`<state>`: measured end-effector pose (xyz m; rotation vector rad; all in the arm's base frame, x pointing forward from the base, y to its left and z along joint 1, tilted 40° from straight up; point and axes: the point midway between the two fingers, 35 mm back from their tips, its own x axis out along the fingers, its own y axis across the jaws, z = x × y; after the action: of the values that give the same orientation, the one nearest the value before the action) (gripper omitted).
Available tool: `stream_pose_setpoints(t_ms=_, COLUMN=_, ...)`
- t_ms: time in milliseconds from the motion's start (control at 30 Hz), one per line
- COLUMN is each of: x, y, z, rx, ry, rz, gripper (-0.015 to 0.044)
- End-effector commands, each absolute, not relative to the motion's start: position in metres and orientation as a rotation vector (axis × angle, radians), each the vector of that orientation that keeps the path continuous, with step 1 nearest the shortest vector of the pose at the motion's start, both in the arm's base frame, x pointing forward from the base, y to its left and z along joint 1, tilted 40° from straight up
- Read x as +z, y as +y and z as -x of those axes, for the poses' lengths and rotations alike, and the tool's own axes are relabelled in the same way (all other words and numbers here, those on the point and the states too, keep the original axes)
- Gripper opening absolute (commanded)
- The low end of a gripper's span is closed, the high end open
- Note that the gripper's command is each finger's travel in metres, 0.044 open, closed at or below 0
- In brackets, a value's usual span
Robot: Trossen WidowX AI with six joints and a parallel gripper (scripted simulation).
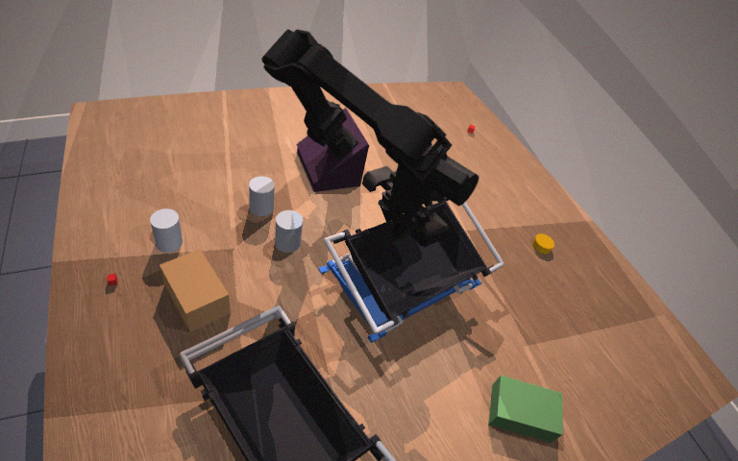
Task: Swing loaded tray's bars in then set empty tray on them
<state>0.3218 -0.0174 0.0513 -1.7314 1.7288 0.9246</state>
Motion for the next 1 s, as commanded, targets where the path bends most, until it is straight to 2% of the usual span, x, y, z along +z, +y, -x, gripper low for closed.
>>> stream_pose_setpoints(t_ms=0, x=0.0489, y=-0.0226, z=-0.3172, rx=0.933, ry=1.750, rz=1.708, gripper=0.0000)
stream_pose_setpoints(t_ms=967, x=0.0468, y=-0.0235, z=-0.3165, rx=0.930, ry=1.742, rz=1.717, gripper=0.0000)
